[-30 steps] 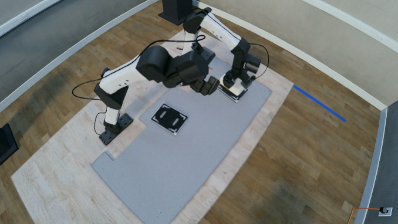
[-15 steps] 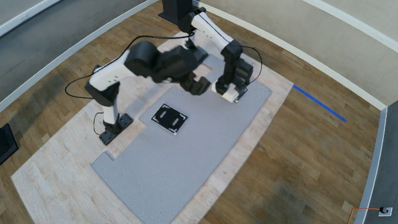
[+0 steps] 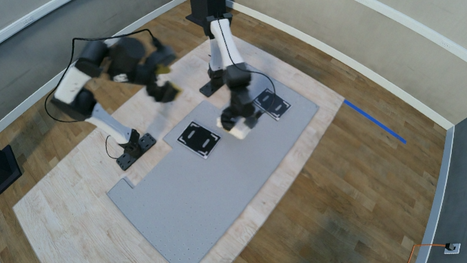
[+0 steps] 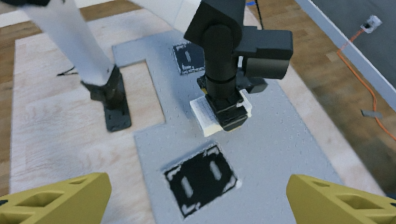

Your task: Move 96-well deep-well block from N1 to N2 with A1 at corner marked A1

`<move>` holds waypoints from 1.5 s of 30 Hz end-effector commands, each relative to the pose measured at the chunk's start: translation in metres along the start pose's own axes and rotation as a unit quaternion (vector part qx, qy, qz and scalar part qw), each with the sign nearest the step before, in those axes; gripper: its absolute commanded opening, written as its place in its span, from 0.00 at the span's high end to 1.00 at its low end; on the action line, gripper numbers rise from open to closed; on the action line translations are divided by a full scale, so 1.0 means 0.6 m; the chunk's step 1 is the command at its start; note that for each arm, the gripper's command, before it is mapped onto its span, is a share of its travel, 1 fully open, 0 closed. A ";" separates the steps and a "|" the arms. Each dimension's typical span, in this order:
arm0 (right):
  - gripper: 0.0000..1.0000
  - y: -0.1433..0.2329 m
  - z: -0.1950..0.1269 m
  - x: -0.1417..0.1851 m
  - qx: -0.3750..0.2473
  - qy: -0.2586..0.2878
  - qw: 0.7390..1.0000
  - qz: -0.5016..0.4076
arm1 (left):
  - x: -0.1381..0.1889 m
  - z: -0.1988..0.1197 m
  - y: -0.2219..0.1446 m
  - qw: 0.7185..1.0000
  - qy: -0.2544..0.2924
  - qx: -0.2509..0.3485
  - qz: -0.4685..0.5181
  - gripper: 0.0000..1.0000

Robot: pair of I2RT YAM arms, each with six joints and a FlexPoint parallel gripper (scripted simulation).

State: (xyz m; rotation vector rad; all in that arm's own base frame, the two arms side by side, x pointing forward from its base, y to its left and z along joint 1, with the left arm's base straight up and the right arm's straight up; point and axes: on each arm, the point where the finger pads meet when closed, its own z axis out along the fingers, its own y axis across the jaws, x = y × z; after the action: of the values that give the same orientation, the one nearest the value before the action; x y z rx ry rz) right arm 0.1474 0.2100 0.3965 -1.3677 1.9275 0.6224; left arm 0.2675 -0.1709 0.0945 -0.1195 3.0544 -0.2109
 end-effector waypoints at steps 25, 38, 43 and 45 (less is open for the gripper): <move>0.00 0.073 -0.076 0.340 0.121 -0.045 0.987 0.098 | 0.157 0.032 -0.204 0.996 0.036 -0.065 -0.055 0.24; 0.00 0.074 -0.102 0.300 0.118 -0.080 0.986 0.088 | 0.162 0.055 -0.212 0.997 0.032 -0.055 -0.044 0.24; 0.00 0.075 -0.117 0.288 0.120 -0.095 0.985 0.086 | 0.171 0.075 -0.194 0.996 0.040 -0.072 -0.046 0.24; 0.00 0.075 -0.118 0.290 0.120 -0.098 0.984 0.086 | 0.173 0.076 -0.190 0.995 0.042 -0.079 -0.048 0.24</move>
State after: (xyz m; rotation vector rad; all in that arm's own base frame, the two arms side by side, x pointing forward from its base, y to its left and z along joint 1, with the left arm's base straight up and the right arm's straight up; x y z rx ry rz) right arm 0.0453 0.0638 0.3011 -0.9776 1.9140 0.5564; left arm 0.1762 -0.2987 0.0627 -0.2516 3.1467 0.0105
